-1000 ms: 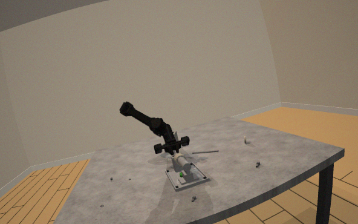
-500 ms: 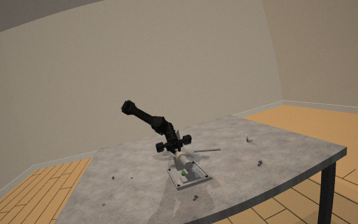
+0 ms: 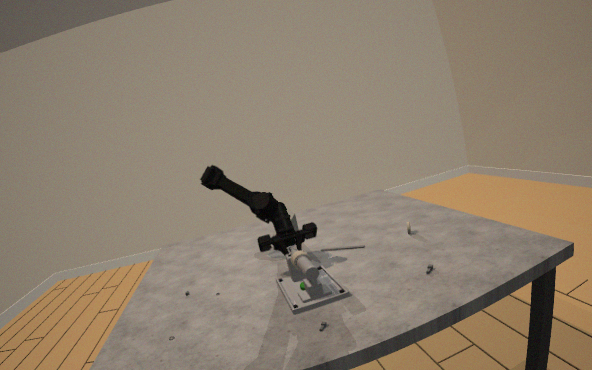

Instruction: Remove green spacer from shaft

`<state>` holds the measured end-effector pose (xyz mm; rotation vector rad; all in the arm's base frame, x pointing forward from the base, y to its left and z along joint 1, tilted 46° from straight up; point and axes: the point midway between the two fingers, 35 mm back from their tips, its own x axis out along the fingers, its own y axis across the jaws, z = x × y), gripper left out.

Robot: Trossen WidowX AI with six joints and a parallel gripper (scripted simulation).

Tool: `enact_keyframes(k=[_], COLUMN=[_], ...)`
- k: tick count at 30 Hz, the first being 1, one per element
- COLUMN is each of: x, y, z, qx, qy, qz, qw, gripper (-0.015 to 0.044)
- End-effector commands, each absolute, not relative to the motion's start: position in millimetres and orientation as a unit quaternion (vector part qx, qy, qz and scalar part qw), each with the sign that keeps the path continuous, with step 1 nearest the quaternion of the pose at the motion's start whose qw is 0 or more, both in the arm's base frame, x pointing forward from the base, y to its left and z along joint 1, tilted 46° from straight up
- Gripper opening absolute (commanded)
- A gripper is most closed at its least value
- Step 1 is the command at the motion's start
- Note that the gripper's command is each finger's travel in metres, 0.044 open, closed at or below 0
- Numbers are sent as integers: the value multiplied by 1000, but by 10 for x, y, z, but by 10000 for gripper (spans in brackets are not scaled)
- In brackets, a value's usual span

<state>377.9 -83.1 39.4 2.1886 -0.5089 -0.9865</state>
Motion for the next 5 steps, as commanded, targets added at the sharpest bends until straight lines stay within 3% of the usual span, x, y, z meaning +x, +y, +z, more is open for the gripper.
enact_keyframes(k=[1,5], x=[3777,3767], y=[-829,-815], z=[392,403], qx=[840,840], qy=[-194,-194], qz=[-378,-378], qw=[337,337], gripper=[236,341])
